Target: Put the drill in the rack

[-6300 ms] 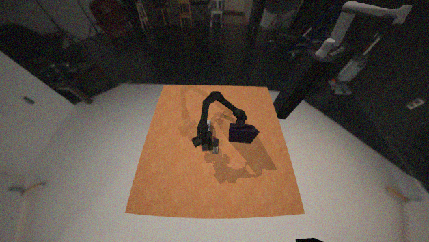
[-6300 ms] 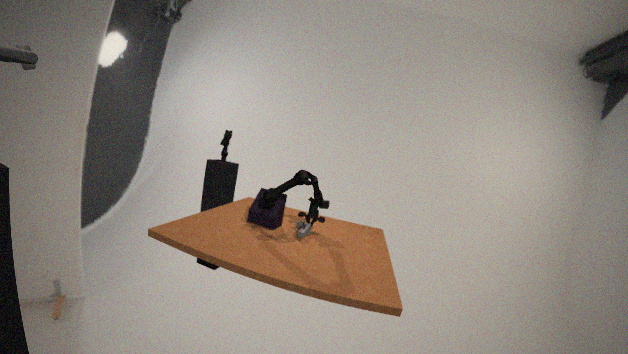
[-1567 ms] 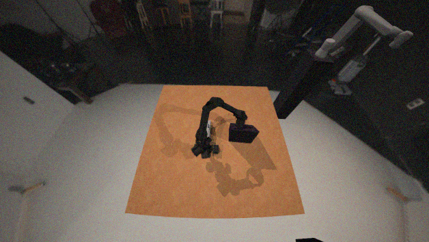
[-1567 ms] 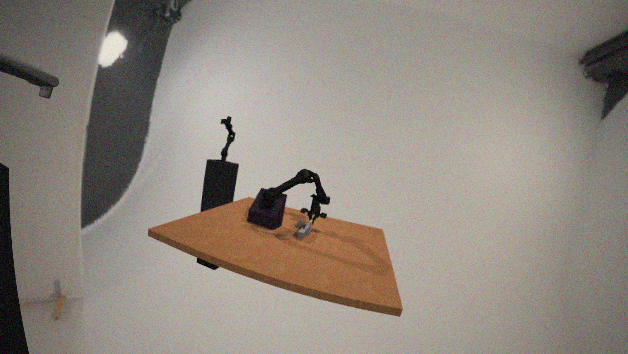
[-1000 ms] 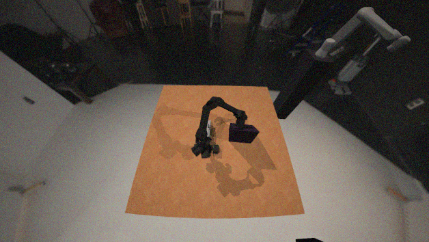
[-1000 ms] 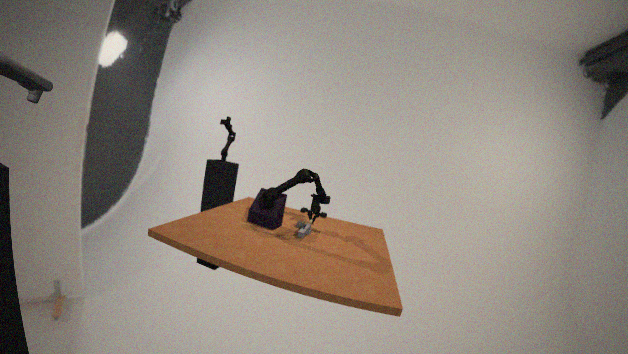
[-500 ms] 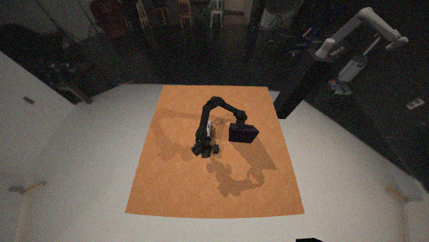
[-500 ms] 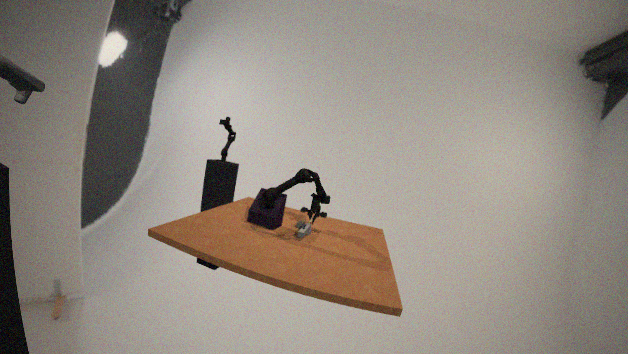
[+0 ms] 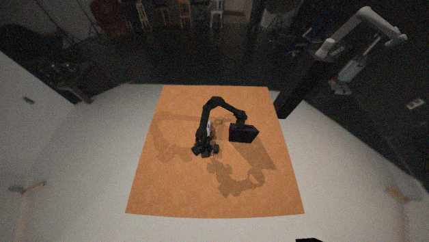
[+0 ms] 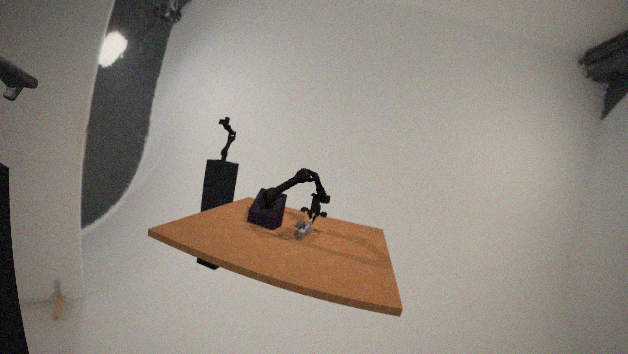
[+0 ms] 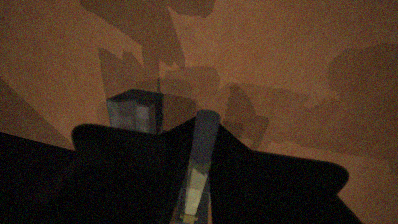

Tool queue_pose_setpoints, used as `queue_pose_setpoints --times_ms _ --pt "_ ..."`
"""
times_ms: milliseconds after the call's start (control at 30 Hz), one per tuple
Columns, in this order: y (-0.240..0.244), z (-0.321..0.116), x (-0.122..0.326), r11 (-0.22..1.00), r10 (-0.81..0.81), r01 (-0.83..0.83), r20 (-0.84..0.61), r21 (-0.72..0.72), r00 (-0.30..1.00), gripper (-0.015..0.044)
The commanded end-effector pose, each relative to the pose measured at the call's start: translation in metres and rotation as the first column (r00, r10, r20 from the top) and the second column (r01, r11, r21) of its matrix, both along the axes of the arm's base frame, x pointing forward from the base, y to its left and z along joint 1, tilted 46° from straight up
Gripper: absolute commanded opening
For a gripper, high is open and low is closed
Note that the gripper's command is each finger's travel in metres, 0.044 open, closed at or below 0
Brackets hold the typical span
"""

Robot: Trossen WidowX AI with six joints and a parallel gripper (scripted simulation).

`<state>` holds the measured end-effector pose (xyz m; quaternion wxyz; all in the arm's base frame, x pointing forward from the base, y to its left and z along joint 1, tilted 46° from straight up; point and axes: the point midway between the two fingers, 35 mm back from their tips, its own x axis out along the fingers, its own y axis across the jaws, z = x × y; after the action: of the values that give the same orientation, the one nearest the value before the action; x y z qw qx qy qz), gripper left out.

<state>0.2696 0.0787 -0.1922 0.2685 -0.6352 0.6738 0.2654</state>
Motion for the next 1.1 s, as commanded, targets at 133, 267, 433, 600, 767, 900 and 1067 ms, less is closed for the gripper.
queue_pose_setpoints --times_ms 133,267,433,600,767,900,1067 --pt "0.0032 0.0023 0.0006 1.0 -0.001 0.001 0.004 0.006 1.0 0.0" --pt "0.0037 0.0029 0.0007 1.0 -0.001 0.001 0.004 0.006 1.0 0.0" --pt "0.0042 0.0035 0.0007 1.0 -0.001 0.001 0.004 0.006 1.0 0.0" --pt "0.0048 0.0042 0.0009 1.0 -0.001 0.001 0.004 0.006 1.0 0.0" --pt "0.0055 0.0049 0.001 1.0 -0.001 0.001 0.004 0.006 1.0 0.0" --pt "0.006 0.0054 0.0012 1.0 -0.001 0.001 0.004 0.006 1.0 0.0" --pt "0.0067 0.006 0.0014 1.0 -0.001 0.001 0.004 0.006 1.0 0.0"
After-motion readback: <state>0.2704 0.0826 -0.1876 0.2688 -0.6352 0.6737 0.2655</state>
